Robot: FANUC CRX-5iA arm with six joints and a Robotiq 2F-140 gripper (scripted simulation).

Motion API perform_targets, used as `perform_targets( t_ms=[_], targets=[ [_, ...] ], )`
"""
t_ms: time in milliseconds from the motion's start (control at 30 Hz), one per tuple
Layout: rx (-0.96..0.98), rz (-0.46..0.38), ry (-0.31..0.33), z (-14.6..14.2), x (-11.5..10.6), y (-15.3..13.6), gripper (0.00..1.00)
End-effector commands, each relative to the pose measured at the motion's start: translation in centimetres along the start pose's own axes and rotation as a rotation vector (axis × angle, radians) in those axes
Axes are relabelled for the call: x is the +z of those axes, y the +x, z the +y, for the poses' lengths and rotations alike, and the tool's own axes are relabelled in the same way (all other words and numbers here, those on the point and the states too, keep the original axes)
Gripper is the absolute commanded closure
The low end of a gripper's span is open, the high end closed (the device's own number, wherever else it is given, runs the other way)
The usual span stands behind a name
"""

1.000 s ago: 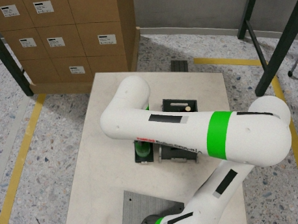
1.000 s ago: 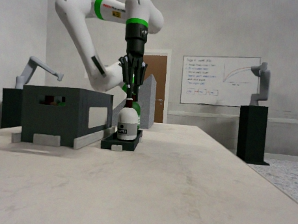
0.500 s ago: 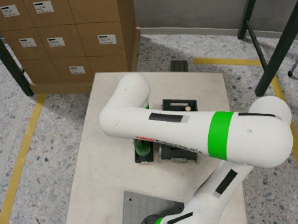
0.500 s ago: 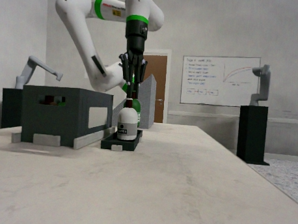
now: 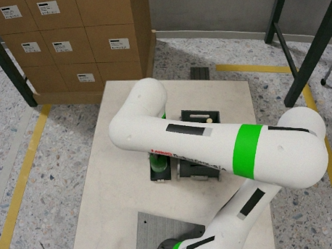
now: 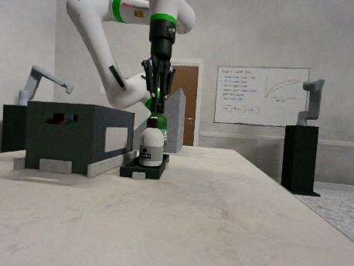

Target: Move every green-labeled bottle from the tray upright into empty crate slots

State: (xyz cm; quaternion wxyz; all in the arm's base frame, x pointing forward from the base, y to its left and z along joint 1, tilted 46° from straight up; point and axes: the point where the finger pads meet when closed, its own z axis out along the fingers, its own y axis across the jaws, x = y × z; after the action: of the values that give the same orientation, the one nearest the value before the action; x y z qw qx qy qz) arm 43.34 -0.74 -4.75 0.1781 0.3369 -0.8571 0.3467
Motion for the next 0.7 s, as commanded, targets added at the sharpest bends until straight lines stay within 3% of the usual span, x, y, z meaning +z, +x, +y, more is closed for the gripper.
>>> perform_targets(
  t_ms=[0, 667],
  targets=[
    [0.000, -0.002, 0.001, 0.0, -0.5, -0.1, 0.90],
    [0.000, -0.002, 0.001, 0.0, -2.7, 0.0, 0.90]
  ],
)
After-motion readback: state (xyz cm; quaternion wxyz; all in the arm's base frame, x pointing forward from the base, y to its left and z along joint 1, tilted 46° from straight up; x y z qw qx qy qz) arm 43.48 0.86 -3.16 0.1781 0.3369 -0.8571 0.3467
